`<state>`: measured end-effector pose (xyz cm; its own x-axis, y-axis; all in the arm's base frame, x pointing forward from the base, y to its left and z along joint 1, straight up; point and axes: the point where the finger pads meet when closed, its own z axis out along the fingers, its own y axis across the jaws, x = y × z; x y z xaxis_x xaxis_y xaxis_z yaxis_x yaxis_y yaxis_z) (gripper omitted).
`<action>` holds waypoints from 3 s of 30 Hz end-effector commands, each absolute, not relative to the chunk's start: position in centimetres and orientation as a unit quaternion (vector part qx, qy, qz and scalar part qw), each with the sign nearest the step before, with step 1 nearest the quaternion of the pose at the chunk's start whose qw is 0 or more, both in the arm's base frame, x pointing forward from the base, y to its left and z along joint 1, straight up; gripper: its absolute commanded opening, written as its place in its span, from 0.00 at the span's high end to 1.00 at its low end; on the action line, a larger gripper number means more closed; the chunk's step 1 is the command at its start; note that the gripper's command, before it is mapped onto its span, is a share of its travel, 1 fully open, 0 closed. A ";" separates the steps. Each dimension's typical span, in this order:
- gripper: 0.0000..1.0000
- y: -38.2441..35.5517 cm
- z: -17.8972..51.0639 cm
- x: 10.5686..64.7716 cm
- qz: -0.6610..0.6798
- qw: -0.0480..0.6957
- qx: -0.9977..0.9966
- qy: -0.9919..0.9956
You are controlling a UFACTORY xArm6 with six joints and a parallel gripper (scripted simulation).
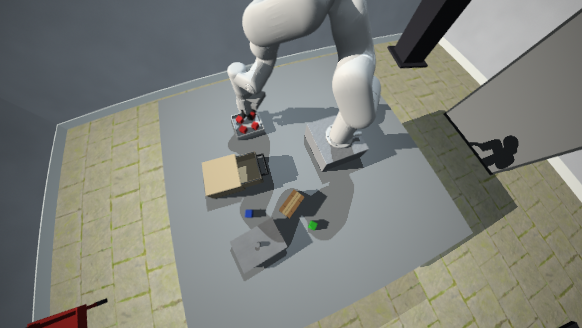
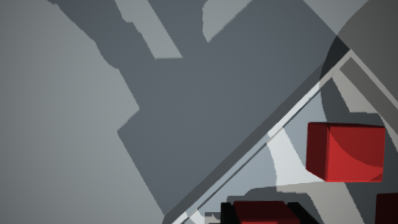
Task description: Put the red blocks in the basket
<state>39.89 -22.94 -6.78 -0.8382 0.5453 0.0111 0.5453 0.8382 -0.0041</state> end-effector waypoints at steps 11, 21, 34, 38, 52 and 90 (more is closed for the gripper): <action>1.00 -23.0 -7.3 40.0 0.001 0.004 -0.284 -0.959; 1.00 -23.0 -7.4 40.0 0.001 0.004 -0.284 -0.959; 1.00 -23.0 -7.4 40.0 0.001 0.004 -0.284 -0.959; 0.50 -23.0 -7.4 40.0 0.001 0.004 -0.284 -0.959; 0.50 -23.0 -7.4 40.0 0.001 0.004 -0.284 -0.959; 0.50 -23.0 -4.4 40.0 0.001 0.004 -0.284 -0.959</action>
